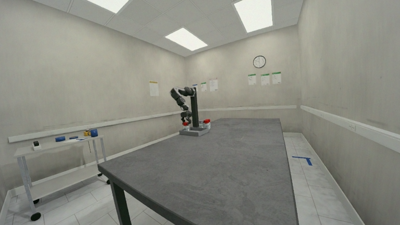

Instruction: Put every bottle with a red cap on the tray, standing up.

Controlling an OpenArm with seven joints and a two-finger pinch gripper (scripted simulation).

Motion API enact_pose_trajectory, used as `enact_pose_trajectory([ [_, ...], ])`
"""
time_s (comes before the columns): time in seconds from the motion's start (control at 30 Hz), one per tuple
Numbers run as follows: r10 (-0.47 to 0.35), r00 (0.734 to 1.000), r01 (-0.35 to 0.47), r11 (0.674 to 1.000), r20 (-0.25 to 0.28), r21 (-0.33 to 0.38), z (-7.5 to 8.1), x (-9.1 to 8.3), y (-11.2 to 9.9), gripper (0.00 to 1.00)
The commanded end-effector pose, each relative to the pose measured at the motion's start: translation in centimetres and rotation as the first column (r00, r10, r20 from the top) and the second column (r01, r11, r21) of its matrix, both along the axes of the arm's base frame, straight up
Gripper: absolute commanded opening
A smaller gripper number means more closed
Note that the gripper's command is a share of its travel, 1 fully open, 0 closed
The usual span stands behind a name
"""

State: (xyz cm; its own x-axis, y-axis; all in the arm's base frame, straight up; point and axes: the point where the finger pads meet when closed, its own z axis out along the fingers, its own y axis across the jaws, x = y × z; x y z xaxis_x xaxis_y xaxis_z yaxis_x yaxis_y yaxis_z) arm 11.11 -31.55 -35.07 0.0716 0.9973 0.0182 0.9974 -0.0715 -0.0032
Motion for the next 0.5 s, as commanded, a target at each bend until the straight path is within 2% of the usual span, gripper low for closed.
enact_pose_trajectory([
  [0.0, 0.000, 1.000, 0.000, 1.000, 0.002, -0.001, 0.05, 0.06, -0.04, 0.00],
  [0.47, -0.001, 1.000, 0.001, 1.000, 0.005, 0.007, 0.06, 0.06, -0.06, 0.00],
])
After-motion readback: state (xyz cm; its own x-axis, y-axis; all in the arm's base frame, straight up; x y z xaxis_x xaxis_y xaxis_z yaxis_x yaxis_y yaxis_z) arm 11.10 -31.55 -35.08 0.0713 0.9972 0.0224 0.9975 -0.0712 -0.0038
